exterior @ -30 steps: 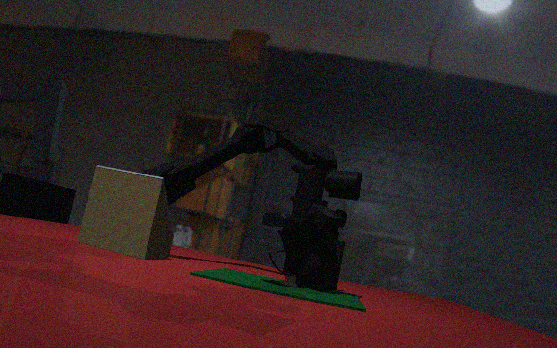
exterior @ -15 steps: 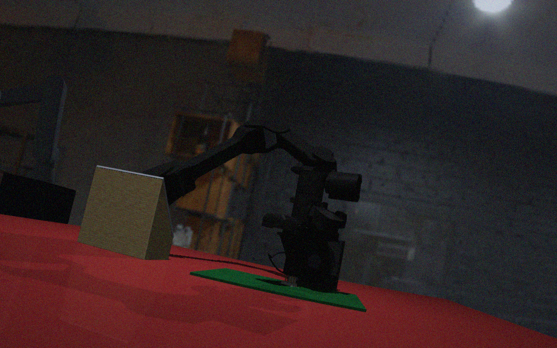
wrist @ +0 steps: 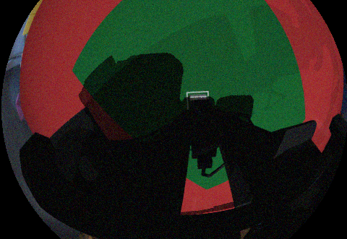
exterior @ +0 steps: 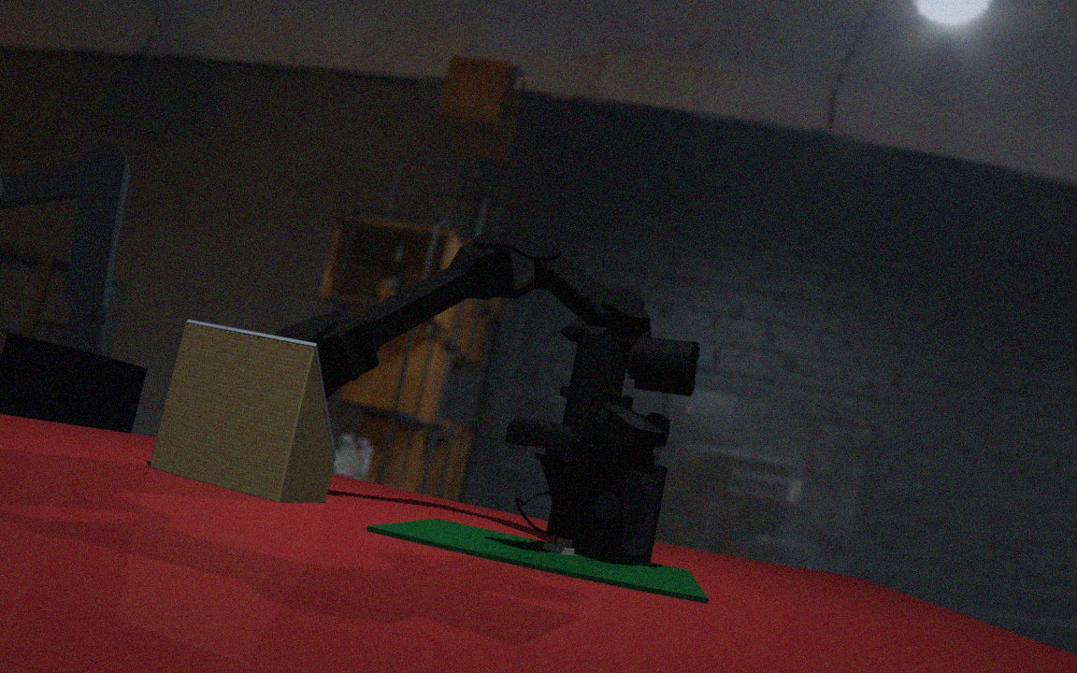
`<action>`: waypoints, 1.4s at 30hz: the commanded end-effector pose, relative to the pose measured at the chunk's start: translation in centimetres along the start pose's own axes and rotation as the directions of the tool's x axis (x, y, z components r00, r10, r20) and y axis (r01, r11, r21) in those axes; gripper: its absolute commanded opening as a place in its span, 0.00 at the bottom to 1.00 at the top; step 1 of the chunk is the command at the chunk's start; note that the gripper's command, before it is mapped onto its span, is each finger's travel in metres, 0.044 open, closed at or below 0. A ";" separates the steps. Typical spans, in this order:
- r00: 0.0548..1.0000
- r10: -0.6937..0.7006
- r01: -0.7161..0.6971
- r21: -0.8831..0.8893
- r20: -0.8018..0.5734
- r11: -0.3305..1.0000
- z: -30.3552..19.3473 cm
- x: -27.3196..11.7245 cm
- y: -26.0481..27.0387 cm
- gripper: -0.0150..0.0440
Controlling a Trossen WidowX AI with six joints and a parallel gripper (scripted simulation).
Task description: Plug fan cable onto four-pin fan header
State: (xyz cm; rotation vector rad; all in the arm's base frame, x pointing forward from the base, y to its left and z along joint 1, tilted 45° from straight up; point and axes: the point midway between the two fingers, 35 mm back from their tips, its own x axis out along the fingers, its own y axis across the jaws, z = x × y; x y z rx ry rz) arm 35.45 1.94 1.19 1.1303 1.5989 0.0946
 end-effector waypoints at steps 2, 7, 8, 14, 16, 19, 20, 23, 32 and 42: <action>1.000 0.005 -0.005 0.007 -0.003 1.000 -0.1 0.4 0.0 0.25; 1.000 0.005 -0.005 0.007 -0.003 1.000 -0.1 0.7 0.0 0.25; 1.000 0.005 -0.005 0.007 -0.003 1.000 -0.1 0.8 0.0 0.25; 1.000 0.005 -0.005 0.007 -0.003 1.000 -0.1 1.1 0.0 0.25; 1.000 0.005 -0.005 0.007 -0.003 1.000 -0.1 1.2 0.0 0.25; 1.000 0.002 -0.002 0.003 0.000 1.000 0.0 1.0 -0.1 0.30; 1.000 0.002 -0.002 0.003 0.000 1.000 0.0 1.0 -0.1 0.34; 1.000 0.002 -0.002 0.003 0.000 1.000 0.0 1.0 -0.1 0.48; 1.000 0.001 -0.001 0.004 0.000 1.000 0.1 -0.2 -0.1 0.69; 1.000 0.003 -0.003 0.007 -0.002 1.000 0.2 -4.5 -0.2 0.69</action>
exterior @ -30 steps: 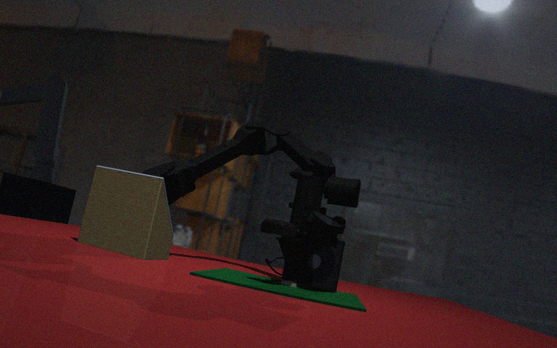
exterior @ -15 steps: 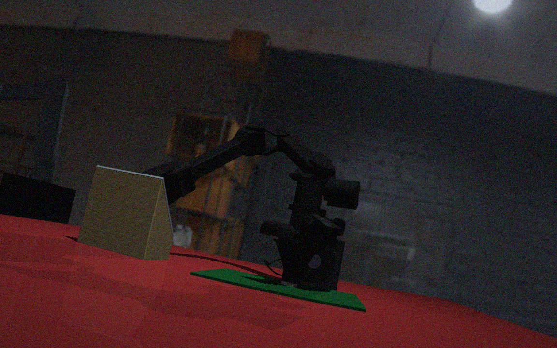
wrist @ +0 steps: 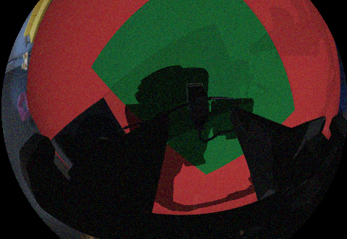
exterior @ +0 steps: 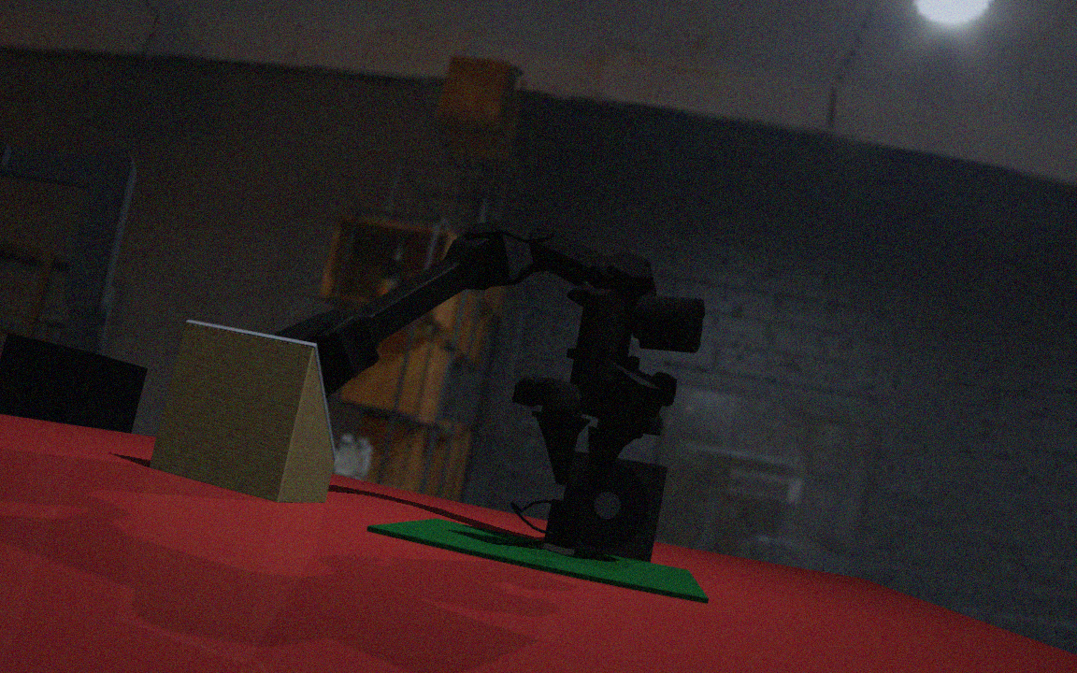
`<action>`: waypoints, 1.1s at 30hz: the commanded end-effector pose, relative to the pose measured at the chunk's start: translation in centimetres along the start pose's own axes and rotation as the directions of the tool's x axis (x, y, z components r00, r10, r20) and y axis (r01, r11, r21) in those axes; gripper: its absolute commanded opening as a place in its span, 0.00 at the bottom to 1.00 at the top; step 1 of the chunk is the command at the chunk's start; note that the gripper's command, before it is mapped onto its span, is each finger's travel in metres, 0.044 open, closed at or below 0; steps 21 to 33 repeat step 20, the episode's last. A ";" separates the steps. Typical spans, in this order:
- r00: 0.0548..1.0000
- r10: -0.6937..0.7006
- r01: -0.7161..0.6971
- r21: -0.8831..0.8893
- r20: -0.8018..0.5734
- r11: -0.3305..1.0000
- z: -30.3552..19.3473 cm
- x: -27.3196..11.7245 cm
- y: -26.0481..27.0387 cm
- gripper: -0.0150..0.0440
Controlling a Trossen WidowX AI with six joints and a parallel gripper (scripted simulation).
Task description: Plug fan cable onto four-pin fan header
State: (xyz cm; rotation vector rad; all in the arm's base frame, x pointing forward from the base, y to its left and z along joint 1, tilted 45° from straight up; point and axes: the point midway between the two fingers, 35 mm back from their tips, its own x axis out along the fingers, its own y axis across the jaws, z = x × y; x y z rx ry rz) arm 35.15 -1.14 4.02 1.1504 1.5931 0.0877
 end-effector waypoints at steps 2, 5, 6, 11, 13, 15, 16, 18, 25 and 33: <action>1.000 -0.009 0.008 -0.009 -0.004 1.000 1.3 -0.5 0.1 0.69; 1.000 -0.009 0.009 -0.010 -0.002 1.000 4.2 -0.7 0.1 0.69; 1.000 -0.009 0.009 -0.010 -0.002 1.000 5.2 -0.7 0.0 0.69; 1.000 -0.009 0.009 -0.012 0.000 1.000 9.7 -0.6 -0.9 0.69; 1.000 -0.009 0.009 -0.013 0.001 1.000 11.2 -0.5 -1.4 0.69; 1.000 -0.009 0.009 -0.013 0.001 1.000 11.7 -0.5 -1.6 0.69; 1.000 -0.009 0.009 -0.013 0.001 1.000 11.7 -0.5 -1.6 0.69; 1.000 -0.009 0.009 -0.013 0.001 1.000 11.7 -0.5 -1.6 0.69; 1.000 -0.009 0.009 -0.013 0.001 1.000 11.7 -0.5 -1.6 0.69; 1.000 -0.009 0.009 -0.013 0.001 1.000 11.7 -0.5 -1.6 0.69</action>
